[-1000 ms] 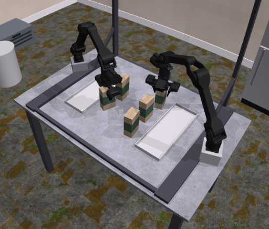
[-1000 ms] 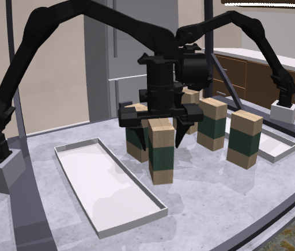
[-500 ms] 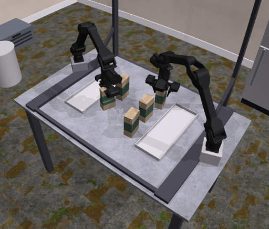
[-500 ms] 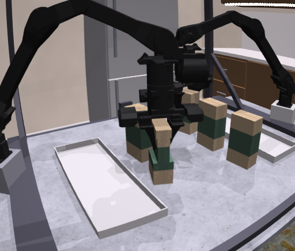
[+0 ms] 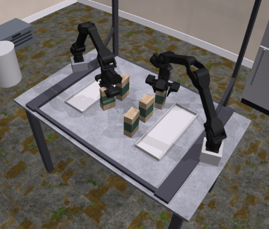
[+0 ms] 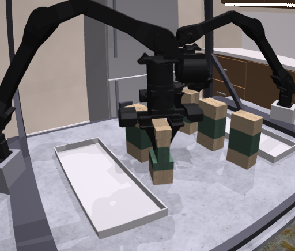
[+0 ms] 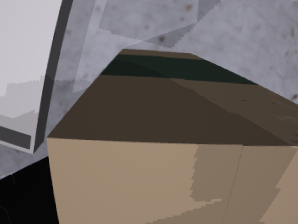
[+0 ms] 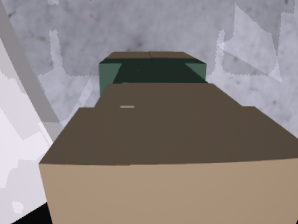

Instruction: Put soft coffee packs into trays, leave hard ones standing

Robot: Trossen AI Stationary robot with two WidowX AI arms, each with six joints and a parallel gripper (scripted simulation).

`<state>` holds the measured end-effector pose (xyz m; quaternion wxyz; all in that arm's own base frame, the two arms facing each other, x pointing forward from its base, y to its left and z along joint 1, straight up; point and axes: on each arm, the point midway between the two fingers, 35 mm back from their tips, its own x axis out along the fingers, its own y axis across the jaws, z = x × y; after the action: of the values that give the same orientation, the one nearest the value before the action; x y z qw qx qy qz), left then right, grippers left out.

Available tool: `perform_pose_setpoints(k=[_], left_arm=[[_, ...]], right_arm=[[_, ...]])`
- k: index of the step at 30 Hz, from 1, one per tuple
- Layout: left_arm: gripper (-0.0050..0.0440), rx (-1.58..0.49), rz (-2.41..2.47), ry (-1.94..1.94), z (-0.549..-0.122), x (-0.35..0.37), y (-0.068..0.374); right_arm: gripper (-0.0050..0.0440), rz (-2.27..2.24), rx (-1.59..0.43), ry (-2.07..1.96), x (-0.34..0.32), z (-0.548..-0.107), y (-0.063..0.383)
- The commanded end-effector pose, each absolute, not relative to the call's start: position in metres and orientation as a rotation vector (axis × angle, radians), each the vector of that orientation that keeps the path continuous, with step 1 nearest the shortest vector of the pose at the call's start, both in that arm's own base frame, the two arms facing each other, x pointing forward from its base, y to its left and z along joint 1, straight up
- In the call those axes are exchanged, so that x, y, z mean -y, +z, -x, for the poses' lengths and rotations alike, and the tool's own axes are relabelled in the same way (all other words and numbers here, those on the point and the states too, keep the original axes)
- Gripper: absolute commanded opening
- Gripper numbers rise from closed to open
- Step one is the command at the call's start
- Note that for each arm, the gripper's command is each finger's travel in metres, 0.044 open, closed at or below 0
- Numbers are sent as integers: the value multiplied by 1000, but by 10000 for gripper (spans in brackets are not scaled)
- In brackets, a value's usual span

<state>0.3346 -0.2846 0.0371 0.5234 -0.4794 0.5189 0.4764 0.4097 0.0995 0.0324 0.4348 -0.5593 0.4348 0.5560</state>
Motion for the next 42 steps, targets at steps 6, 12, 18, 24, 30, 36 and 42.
perform_pose_setpoints(k=[6, 12, 18, 24, 30, 36, 42], left_arm=[[354, -1242, 1175, 1123, -336, 288, 46], [354, -1242, 1175, 1123, -336, 288, 46], [354, -1242, 1175, 1123, -336, 288, 46], [354, -1242, 1175, 1123, -336, 288, 46], [354, -1242, 1175, 1123, -336, 288, 46], [104, -1242, 1175, 1123, -336, 288, 46], [104, -1242, 1175, 1123, -336, 288, 46]], right_arm=[[108, 1397, -1061, 1367, -101, -413, 41], [108, 1397, -1061, 1367, -101, -413, 47], [108, 1397, -1060, 1367, -101, -412, 59], [108, 1397, -1060, 1367, -101, -412, 71], [108, 1397, -1060, 1367, -101, -412, 79], [108, 1397, -1060, 1367, -101, -411, 91], [108, 1397, -1060, 1367, -101, -411, 96]])
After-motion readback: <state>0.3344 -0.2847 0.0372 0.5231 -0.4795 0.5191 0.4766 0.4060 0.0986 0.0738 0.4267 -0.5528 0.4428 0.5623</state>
